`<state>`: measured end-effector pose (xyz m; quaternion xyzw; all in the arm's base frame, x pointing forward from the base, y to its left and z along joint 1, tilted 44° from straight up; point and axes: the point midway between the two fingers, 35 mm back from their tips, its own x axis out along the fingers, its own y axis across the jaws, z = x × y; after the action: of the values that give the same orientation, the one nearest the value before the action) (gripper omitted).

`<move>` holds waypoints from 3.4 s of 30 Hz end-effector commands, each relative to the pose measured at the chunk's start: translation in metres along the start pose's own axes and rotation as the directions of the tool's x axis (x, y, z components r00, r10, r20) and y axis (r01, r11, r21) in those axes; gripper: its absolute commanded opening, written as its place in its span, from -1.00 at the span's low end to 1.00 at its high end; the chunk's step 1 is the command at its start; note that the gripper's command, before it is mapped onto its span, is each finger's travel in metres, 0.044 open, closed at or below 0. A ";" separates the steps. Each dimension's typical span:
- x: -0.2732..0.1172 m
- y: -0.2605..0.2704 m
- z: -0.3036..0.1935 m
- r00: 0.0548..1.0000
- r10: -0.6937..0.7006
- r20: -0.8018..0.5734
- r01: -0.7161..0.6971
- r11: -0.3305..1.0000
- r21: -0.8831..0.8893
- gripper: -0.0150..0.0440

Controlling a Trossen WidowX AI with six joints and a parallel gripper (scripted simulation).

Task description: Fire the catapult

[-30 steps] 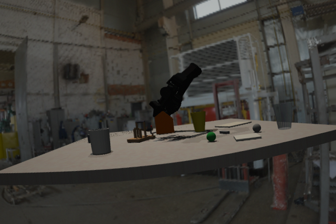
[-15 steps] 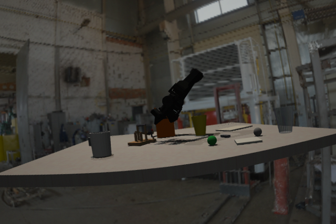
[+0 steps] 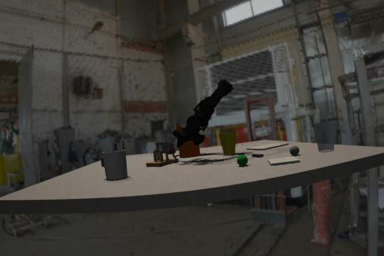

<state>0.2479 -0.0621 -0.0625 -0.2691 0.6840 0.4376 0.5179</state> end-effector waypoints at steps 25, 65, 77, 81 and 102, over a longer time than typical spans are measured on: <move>0.035 0.005 0.031 1.000 0.009 0.003 -0.009 1.000 0.004 -0.49; -0.089 -0.128 -0.023 0.938 -0.178 0.297 -0.054 0.771 0.634 1.00; -0.096 -0.190 -0.062 0.861 -0.304 0.408 -0.208 0.521 0.828 1.00; -0.098 -0.209 -0.079 0.828 -0.350 0.438 -0.274 0.429 0.861 1.00; -0.096 -0.285 -0.195 0.606 -0.607 0.514 -0.658 -0.019 0.753 1.00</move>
<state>0.4229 -0.3612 -0.0450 0.4091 0.4792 -0.1062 0.7693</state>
